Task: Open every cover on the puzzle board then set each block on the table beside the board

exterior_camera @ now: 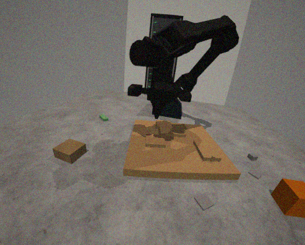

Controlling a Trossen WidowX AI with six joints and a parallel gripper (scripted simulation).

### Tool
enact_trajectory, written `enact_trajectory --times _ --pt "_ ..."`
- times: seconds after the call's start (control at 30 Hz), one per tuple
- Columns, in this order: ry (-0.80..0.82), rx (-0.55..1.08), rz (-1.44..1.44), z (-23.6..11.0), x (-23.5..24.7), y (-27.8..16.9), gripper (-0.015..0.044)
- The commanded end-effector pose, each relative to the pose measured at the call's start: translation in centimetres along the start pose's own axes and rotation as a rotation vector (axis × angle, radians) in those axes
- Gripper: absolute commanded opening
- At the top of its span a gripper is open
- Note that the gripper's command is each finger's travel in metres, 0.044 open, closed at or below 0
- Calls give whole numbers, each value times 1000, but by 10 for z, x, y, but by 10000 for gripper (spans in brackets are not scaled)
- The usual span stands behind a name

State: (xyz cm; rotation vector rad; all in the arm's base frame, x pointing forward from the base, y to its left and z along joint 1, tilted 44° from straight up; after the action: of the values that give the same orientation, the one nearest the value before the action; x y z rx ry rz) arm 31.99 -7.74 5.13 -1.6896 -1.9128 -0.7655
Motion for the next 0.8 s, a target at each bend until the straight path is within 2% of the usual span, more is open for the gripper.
enact_trajectory --times 0.0,0.77 --pt "5 -1 -2 1 0 0 0" --pt "4 -1 -2 24 0 1 0"
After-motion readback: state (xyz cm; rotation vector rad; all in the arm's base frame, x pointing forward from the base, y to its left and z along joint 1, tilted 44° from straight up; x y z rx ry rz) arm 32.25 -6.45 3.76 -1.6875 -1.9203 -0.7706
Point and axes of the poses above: the point midway between the two fingers, 35 mm back from their tips, its own z axis out along the fingers, its own x axis across the jaws, y = z × x, the point moved 7 cm from there along -z, back along the fingers, and after that the axes turned 6 degrees about z, right-handed, at the moved point
